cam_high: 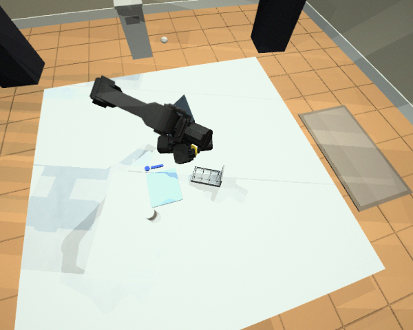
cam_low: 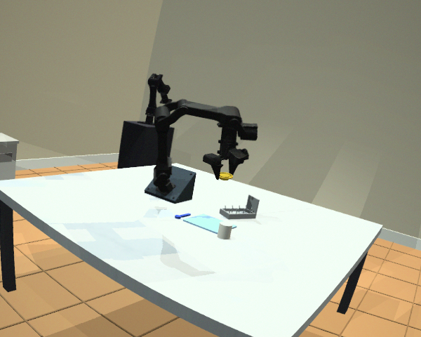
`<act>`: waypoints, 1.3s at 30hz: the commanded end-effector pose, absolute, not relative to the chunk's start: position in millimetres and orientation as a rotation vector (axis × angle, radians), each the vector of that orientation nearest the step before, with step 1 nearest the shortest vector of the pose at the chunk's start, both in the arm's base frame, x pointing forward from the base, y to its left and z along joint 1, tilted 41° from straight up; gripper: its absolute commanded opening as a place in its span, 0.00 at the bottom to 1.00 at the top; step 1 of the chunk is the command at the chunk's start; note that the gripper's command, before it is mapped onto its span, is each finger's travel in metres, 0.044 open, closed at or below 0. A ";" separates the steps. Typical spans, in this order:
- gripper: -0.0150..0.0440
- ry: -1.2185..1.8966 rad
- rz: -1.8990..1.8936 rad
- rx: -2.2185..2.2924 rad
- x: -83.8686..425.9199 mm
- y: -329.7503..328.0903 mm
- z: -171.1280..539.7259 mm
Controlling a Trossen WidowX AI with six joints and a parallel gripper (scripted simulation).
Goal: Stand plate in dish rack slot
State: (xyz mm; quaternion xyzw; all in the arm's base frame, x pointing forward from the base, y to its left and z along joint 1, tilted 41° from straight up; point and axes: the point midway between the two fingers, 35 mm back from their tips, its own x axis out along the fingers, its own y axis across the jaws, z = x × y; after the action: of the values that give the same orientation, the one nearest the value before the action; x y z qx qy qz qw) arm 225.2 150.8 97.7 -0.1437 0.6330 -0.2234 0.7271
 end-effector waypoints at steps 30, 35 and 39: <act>0.25 1.581 0.355 -0.249 239.3 137.5 30.9; 0.25 1.525 0.494 -0.249 243.2 135.8 25.8; 0.25 1.466 0.601 -0.255 246.3 134.3 22.7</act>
State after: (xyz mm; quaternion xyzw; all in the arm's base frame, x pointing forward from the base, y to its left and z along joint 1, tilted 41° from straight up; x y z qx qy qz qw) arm 245.8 134.9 23.8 -0.1135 0.6719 0.2399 0.6915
